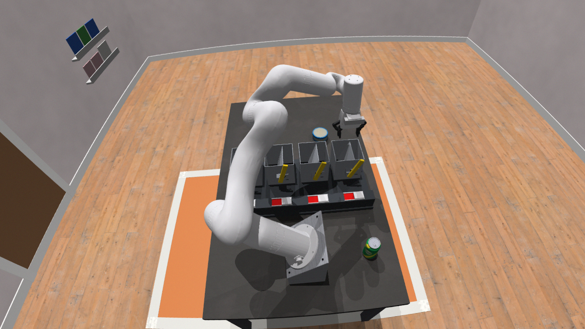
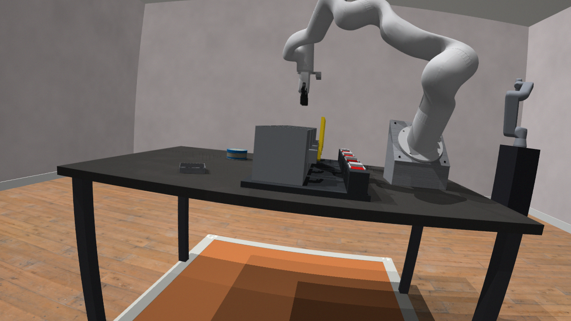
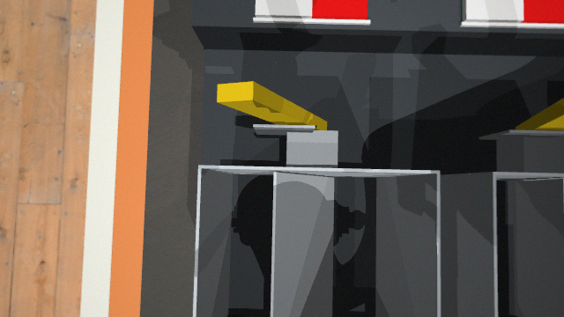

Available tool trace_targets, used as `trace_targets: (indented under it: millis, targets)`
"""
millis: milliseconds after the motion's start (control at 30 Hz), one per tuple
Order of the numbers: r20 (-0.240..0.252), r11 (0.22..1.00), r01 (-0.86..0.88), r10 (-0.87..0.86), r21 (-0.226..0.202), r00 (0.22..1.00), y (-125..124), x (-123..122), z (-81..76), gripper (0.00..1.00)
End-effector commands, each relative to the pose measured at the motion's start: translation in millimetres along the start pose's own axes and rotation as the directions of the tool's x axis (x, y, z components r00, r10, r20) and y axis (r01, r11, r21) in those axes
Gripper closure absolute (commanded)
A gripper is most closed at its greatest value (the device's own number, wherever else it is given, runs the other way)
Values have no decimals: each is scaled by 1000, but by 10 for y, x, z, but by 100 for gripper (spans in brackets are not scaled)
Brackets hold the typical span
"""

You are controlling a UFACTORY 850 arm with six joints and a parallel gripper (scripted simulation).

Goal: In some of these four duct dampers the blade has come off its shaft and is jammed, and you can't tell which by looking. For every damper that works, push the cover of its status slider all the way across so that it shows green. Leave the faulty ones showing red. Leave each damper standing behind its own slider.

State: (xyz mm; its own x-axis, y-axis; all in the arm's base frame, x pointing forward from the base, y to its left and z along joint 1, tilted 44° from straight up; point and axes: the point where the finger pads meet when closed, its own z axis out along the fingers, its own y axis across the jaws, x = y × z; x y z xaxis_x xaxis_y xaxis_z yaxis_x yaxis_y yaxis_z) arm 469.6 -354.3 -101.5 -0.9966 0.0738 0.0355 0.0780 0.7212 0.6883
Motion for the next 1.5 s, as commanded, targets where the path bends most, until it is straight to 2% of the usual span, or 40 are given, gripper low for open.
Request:
trace_targets:
  millis: [0,133,167,1467]
  targets:
    - [60,1000,-16,17,-4,998,-105,-67,-31,0]
    - [61,1000,-16,17,-4,998,-106,-67,-31,0]
    - [61,1000,-16,17,-4,998,-106,-67,-31,61]
    - [61,1000,-16,17,-4,998,-106,-67,-31,61]
